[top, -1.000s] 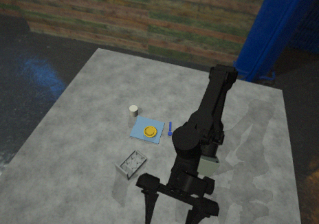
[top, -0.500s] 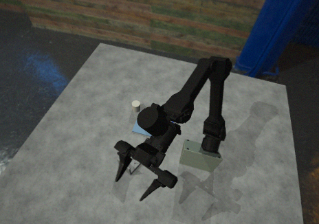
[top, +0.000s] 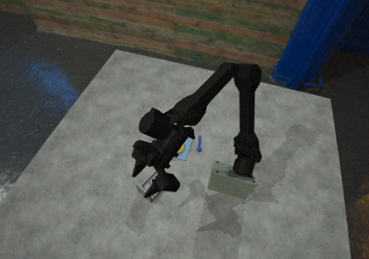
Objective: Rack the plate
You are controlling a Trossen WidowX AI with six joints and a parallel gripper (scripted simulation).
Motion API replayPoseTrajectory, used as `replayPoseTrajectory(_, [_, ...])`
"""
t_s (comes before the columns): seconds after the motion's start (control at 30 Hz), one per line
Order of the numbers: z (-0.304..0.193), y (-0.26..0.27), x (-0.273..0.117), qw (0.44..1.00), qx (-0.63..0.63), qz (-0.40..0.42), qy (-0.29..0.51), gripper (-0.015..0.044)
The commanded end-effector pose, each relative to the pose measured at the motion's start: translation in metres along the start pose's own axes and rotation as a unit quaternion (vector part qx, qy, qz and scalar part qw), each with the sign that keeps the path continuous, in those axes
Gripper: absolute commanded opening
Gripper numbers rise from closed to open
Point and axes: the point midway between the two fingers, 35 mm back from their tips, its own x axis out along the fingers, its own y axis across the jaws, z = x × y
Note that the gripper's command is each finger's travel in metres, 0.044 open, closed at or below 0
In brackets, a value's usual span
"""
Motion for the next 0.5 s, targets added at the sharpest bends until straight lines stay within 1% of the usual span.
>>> replayPoseTrajectory(0.0, [-0.021, -0.029, 0.0, 0.998, 0.044, -0.03, 0.037, 0.04])
replayPoseTrajectory(0.23, [-0.061, -0.081, -0.006, 0.983, 0.121, -0.086, 0.105, 0.04])
replayPoseTrajectory(0.47, [-0.106, -0.127, -0.02, 0.956, 0.19, -0.145, 0.172, 0.04])
